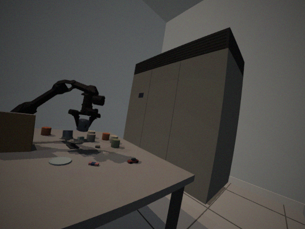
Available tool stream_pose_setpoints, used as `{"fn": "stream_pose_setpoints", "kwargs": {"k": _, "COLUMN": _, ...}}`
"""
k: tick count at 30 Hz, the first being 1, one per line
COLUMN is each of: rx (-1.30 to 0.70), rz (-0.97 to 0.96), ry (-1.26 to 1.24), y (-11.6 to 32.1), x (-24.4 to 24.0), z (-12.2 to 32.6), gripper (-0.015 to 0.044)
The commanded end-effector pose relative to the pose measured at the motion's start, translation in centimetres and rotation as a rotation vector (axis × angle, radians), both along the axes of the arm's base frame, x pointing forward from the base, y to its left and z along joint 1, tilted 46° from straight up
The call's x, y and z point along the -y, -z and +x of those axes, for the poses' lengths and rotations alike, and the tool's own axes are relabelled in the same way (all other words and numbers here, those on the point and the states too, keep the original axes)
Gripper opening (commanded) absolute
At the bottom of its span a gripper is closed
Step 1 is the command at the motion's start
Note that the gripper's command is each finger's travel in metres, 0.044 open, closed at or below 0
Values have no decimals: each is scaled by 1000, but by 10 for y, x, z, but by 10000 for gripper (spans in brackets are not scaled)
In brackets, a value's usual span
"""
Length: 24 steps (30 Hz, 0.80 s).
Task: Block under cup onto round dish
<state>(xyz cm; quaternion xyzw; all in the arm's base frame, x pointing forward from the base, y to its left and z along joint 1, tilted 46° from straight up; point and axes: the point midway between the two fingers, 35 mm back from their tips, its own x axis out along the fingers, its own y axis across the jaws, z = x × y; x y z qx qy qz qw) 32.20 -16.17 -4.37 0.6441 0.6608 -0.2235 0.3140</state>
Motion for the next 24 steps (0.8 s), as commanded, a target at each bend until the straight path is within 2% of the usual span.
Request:
{"fn": "stream_pose_setpoints", "kwargs": {"k": 1, "rx": 0, "rz": -1, "ry": 6, "y": 0, "x": 2, "z": -1, "gripper": 0}}
{"fn": "stream_pose_setpoints", "kwargs": {"k": 10, "rx": 1, "rz": -4, "ry": 7, "y": 5, "x": 5, "z": -5, "gripper": 0}}
{"fn": "stream_pose_setpoints", "kwargs": {"k": 24, "rx": -2, "rz": -41, "ry": 15, "y": 100, "x": 52, "z": -112, "gripper": 0}}
